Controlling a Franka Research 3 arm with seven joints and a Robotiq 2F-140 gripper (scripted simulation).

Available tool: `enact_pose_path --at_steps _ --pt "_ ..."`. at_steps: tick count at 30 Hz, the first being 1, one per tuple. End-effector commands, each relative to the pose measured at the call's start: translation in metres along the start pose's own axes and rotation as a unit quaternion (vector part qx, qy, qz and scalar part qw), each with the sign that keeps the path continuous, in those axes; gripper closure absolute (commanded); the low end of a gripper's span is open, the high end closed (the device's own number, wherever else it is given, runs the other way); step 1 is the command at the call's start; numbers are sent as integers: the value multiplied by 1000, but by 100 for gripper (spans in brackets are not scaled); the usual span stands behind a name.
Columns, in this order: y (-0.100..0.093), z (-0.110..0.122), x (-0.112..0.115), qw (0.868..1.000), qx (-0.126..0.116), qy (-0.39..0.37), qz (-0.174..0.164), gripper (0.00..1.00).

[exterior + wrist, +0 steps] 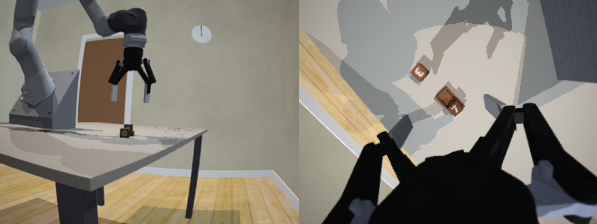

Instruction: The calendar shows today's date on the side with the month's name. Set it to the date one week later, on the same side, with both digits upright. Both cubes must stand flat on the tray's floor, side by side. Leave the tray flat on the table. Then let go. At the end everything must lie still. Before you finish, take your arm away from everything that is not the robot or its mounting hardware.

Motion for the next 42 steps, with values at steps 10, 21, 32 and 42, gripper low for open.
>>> enact_pose_path --at_steps 10,21,32,42 --pt "0 3 9 988 -6 156 0 0" --pt "0 5 15 972 -6 233 0 0" --pt "0 7 21 947 -7 323 0 0" --pt "0 9 27 919 -8 393 0 0"
Point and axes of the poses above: the point where the finger pads meet when closed, its own y axis out along the fingers, its own z axis across the jaws, x = y × z, the point moved 9 cm from there along -y, back along the fingers, and after that the axes turned 14 degrees about -y, right-handed, at the moved point
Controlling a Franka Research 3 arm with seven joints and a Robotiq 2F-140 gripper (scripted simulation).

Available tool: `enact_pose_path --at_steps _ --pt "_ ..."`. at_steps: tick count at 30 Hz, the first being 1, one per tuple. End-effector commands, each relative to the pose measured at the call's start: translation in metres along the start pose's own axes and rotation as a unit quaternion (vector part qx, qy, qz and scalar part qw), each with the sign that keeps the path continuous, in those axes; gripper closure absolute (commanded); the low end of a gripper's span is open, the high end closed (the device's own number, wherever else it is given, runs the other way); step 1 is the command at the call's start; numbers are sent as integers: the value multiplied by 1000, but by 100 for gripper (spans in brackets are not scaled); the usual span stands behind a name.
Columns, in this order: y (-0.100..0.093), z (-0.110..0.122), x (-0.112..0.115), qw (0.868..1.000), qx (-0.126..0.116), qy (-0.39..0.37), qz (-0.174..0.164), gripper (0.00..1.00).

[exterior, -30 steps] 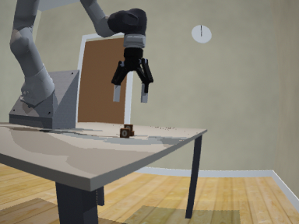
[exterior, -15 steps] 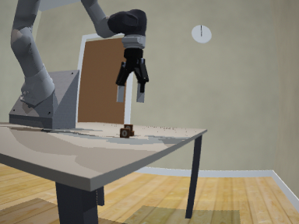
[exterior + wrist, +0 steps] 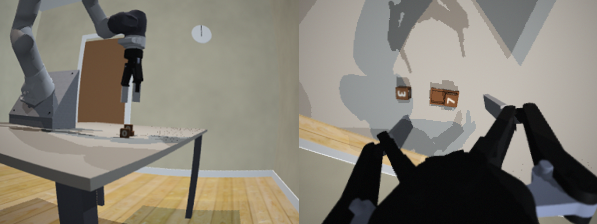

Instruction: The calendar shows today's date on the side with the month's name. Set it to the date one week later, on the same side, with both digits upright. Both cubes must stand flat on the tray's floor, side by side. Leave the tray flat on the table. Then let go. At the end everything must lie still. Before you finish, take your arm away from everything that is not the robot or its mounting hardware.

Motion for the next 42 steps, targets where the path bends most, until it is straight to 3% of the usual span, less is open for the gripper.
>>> enact_pose_path --at_steps 1,12,20,21,42 --pt "0 4 2 996 -4 87 -4 0" --pt "0 10 6 984 -5 179 -4 0" --pt "0 11 7 980 -5 198 -4 0" --pt "0 11 7 980 -5 198 -4 71" --pt "0 11 7 980 -5 198 -4 71"
Point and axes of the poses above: the point where the finger pads meet when closed, its own y axis out along the fingers, its own z axis across the jaws, x = y × z, the point moved 9 cm from there along -y, back along the fingers, and after that the axes turned 14 degrees about -y, right-handed, at the moved point
